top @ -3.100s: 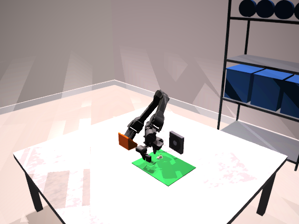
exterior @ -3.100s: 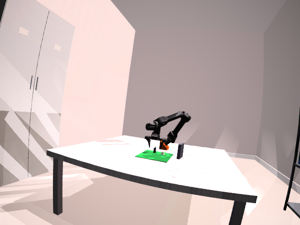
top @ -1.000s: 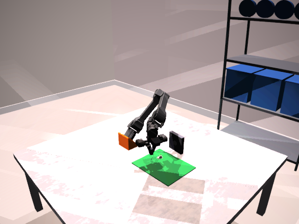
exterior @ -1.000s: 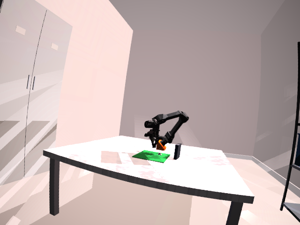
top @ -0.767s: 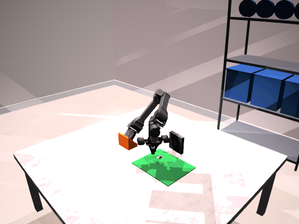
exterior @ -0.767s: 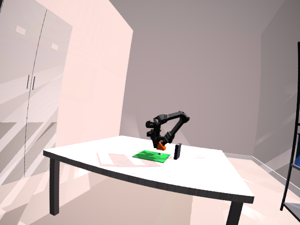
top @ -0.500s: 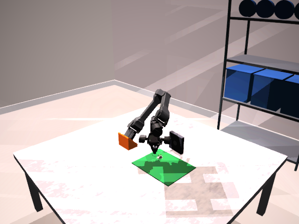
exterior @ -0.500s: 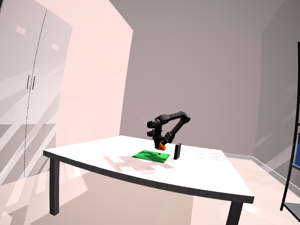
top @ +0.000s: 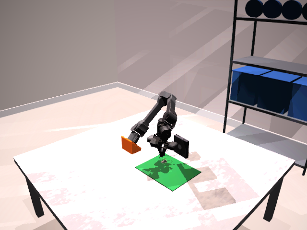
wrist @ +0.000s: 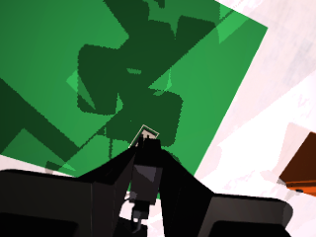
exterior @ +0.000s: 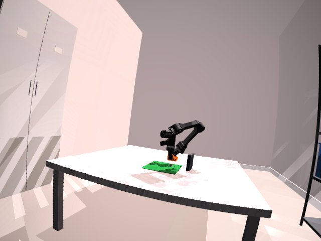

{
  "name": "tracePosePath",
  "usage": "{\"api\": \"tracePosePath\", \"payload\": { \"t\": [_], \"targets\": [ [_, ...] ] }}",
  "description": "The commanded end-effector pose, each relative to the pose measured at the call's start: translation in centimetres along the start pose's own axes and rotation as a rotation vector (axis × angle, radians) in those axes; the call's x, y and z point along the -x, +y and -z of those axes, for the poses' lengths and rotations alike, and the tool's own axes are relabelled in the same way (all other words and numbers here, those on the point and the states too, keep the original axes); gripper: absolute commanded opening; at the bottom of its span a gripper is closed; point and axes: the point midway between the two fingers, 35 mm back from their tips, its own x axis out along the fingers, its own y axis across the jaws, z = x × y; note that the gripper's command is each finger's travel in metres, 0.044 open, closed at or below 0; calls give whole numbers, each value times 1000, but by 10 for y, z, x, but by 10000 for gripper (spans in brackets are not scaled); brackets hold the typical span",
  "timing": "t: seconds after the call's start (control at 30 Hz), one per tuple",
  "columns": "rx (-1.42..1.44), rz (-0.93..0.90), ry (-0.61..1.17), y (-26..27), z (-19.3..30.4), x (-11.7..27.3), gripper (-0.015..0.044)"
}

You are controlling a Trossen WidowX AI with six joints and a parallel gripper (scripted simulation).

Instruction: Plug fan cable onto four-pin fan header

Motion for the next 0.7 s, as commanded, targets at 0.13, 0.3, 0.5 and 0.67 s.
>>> {"api": "tracePosePath", "payload": {
  "t": [0.13,0.3,0.5,0.67],
  "targets": [
    [-292,-6,3,4,14,1,0],
    [-409,-6,4,5,19,0,0],
    [-412,-6,4,5,19,0,0],
    [-423,-6,4,3,15,2,0]
  ]
}}
